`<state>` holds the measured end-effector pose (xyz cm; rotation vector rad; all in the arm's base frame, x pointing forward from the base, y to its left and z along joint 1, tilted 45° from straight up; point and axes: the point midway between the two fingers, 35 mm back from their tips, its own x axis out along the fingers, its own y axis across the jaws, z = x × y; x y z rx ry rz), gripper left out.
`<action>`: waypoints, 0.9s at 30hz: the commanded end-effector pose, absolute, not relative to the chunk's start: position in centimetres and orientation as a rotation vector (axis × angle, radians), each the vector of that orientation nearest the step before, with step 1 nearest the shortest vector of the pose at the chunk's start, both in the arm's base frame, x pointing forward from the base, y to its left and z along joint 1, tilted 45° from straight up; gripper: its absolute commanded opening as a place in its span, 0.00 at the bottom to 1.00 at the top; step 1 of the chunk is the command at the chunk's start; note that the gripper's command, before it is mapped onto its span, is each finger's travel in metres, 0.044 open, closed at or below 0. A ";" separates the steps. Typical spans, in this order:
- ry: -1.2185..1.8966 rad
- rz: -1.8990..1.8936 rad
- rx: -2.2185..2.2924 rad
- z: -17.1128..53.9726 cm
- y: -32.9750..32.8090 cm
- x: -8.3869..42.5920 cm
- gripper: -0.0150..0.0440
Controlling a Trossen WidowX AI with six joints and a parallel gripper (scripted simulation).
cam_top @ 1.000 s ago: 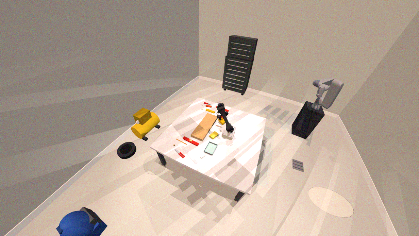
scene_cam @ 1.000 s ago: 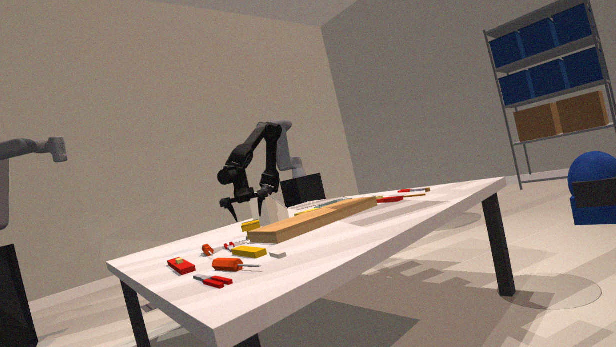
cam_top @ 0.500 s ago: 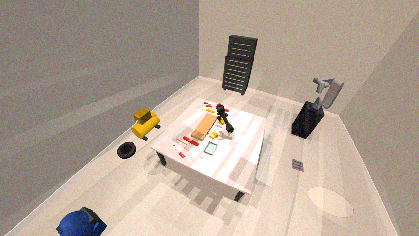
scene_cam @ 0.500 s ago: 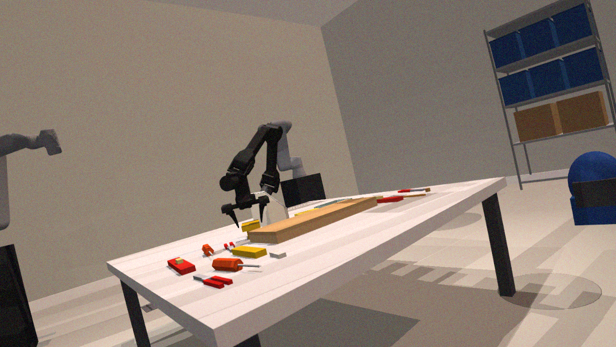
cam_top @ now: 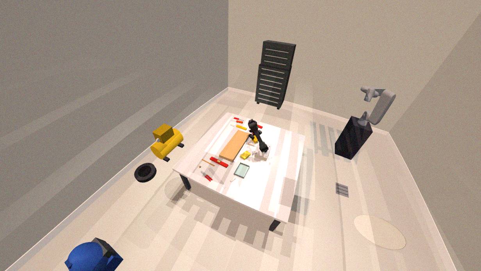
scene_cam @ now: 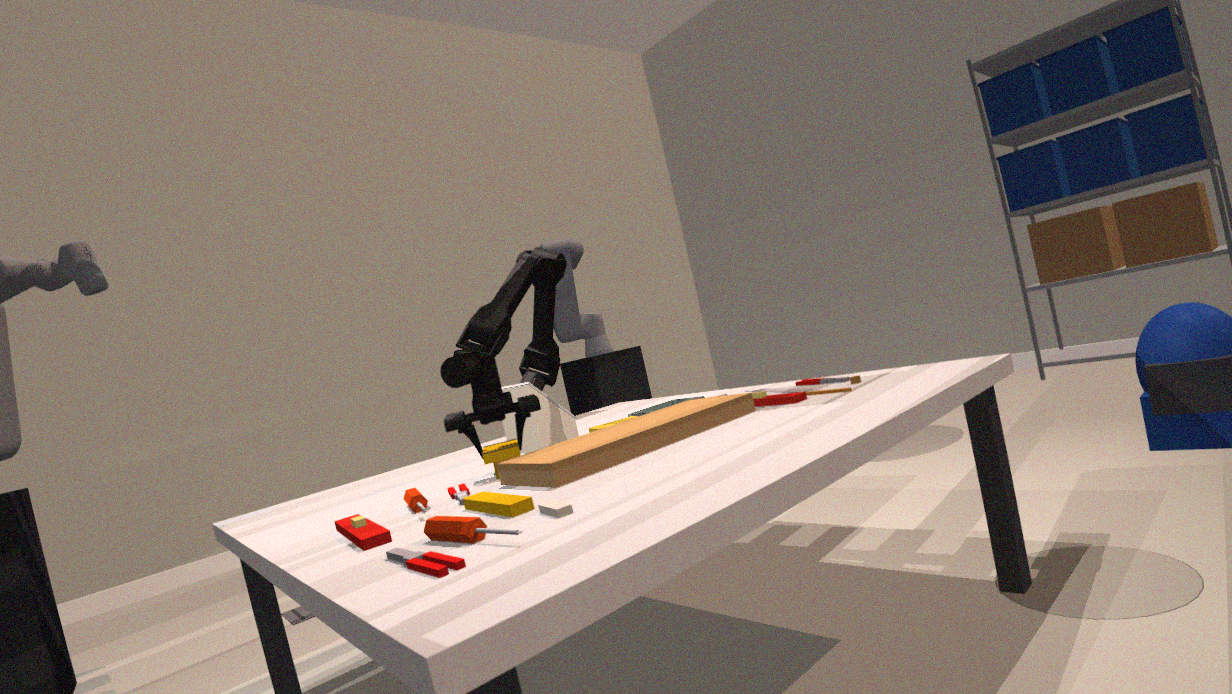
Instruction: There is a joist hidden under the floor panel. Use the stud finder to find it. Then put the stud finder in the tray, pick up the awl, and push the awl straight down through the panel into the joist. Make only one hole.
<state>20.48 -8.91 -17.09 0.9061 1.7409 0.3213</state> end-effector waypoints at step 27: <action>1.744 0.314 0.907 -15.2 -12.0 20.3 0.25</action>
